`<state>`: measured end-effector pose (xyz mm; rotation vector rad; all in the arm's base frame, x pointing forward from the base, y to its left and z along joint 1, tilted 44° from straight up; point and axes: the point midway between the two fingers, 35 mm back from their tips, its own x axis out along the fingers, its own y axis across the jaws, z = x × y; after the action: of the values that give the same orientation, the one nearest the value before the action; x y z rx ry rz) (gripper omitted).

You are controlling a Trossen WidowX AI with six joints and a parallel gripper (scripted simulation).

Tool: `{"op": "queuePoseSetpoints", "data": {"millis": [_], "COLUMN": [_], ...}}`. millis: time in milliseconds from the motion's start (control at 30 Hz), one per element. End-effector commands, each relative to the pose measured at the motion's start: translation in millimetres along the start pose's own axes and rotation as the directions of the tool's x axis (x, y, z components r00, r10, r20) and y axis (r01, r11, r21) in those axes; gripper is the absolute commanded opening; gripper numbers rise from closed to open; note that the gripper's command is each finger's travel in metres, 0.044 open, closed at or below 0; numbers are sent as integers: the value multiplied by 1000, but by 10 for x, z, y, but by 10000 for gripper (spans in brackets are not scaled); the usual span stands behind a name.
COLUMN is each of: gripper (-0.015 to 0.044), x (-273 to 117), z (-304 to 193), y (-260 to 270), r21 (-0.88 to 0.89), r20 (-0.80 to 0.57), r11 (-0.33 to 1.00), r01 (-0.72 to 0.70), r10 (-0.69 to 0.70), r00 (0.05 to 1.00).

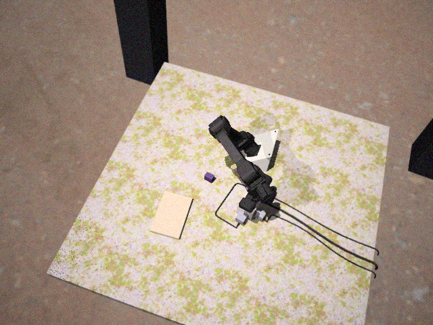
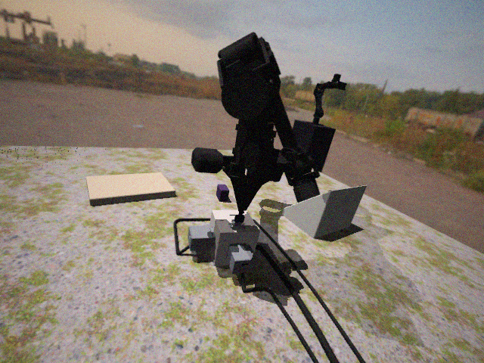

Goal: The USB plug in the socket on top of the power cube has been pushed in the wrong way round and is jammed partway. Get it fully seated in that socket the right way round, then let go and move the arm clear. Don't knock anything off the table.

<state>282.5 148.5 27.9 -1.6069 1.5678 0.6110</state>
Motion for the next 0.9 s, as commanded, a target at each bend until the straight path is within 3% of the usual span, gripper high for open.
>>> {"op": "queuePoseSetpoints", "data": {"millis": [0,867], "gripper": [0,0], "x": [4,35], "z": [2,-2], "y": [-2,-2], "r21": [-4,-4], "r20": [2,2], "r11": [1000,1000], "r01": [1,1], "r10": [-1,-1], "r00": [1000,1000]}}
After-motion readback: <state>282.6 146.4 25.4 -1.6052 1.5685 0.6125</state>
